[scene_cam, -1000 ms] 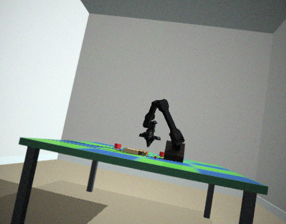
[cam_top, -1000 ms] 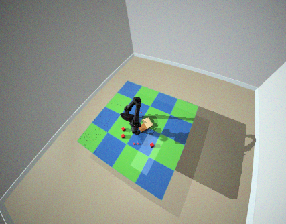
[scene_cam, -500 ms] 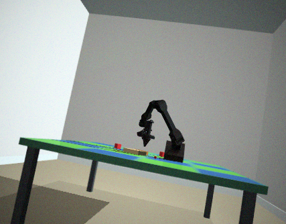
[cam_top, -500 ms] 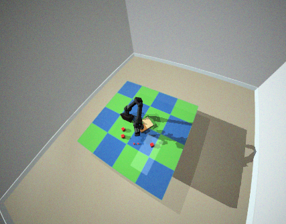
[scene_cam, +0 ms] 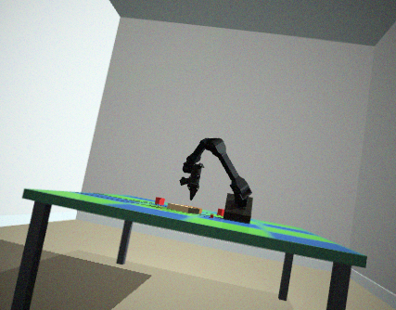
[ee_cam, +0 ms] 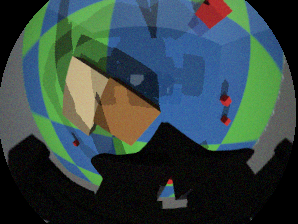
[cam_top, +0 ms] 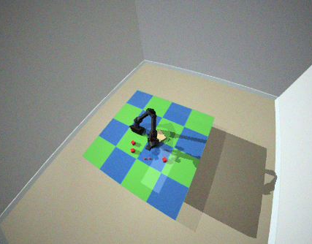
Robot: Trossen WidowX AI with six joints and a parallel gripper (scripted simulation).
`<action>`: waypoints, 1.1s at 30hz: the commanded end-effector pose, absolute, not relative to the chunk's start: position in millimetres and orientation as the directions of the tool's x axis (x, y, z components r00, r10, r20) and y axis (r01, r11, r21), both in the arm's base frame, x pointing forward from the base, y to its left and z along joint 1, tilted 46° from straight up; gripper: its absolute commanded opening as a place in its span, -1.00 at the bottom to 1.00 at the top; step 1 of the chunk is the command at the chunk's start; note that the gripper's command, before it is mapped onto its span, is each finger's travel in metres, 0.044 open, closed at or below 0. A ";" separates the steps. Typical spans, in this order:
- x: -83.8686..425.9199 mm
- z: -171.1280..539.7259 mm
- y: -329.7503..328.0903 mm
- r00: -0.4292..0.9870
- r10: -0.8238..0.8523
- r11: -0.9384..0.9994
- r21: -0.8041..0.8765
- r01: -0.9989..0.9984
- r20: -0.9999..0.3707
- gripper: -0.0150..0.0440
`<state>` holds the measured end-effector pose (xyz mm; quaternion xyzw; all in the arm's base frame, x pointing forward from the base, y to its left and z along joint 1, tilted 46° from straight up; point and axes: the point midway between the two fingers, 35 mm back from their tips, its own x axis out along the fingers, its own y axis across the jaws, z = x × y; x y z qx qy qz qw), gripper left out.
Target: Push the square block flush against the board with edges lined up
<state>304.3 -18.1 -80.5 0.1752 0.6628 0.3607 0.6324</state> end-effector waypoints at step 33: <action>344.8 -94.8 56.7 -0.142 0.700 0.641 0.529 0.556 -0.700 -0.49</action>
